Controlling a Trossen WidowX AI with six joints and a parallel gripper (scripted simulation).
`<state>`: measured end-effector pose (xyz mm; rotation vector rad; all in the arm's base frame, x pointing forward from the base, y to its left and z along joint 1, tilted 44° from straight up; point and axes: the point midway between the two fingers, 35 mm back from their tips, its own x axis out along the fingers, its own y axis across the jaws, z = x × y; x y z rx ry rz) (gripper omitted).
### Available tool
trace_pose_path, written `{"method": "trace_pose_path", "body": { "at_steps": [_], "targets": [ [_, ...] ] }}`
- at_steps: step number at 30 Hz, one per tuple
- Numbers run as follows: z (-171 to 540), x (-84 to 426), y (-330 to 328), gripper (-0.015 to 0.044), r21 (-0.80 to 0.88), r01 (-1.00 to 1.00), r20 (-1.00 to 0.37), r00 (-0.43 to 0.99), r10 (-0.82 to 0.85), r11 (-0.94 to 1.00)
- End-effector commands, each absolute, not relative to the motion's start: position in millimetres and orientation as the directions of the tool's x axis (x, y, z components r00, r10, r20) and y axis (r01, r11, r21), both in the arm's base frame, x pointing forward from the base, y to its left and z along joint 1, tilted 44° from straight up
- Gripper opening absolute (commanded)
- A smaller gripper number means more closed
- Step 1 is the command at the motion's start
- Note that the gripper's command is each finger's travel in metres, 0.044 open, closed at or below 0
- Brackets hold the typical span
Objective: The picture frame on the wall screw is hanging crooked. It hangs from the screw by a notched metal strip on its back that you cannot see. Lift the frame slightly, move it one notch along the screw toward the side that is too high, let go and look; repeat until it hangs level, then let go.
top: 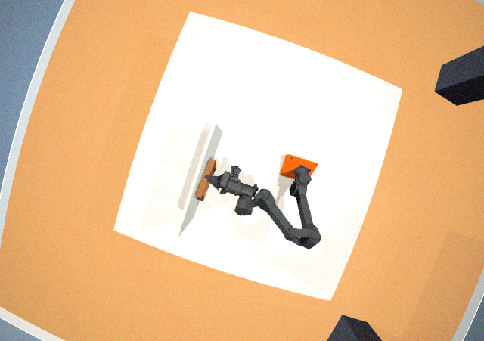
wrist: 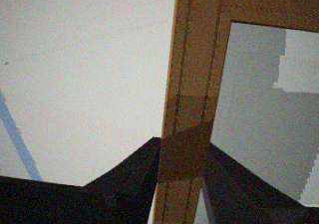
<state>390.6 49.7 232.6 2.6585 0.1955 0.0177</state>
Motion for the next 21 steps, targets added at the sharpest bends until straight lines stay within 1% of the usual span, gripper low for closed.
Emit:
{"method": "trace_pose_path", "body": {
  "at_steps": [1,21],
  "targets": [
    [239.2,391.2,47.4,0.0,0.461,0.117,-0.004,0.992,0.13,-0.879],
    [241.1,391.2,47.8,0.0,0.461,0.117,-0.004,0.992,0.13,-0.879]
  ]
}}
